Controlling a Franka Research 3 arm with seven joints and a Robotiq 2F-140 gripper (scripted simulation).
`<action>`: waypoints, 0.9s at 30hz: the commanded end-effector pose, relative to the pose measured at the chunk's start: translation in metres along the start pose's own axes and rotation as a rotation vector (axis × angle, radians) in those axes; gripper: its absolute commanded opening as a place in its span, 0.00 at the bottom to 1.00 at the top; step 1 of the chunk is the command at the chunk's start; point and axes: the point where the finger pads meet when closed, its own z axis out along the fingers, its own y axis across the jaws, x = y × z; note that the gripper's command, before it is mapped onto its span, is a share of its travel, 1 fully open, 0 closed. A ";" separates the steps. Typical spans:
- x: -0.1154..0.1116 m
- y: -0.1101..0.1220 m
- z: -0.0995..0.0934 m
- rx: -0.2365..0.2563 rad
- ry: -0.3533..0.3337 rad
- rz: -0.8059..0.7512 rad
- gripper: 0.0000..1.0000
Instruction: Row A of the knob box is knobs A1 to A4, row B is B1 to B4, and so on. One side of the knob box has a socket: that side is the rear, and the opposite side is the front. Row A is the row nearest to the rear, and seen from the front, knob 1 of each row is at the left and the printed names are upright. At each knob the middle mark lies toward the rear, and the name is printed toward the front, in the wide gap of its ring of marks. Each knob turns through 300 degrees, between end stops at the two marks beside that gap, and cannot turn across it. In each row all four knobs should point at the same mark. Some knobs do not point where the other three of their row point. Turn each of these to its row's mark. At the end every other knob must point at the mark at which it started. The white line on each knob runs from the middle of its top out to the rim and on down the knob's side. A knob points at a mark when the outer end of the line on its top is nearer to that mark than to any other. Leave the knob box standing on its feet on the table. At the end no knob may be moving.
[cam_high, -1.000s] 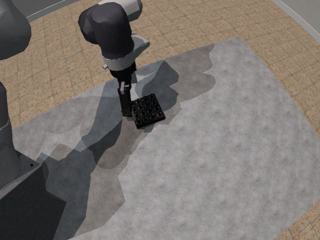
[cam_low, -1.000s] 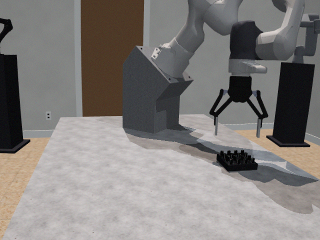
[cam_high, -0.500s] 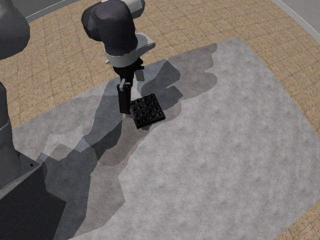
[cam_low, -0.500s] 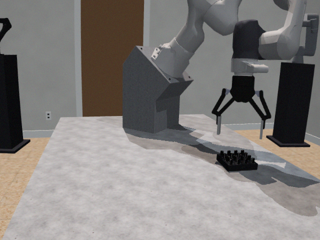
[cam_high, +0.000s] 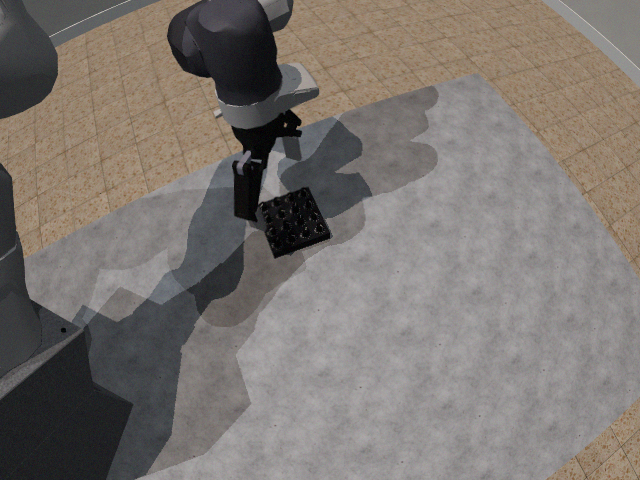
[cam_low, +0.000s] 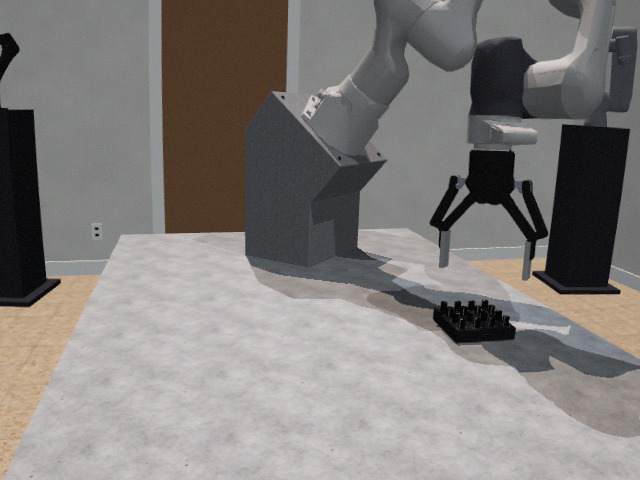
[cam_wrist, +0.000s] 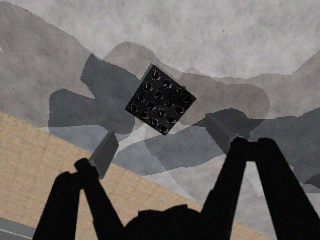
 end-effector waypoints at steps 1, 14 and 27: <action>0.003 -0.002 -0.001 -0.028 -0.005 0.154 1.00; 0.005 -0.010 -0.003 -0.031 -0.007 0.313 1.00; 0.007 -0.018 -0.005 -0.035 -0.012 0.469 1.00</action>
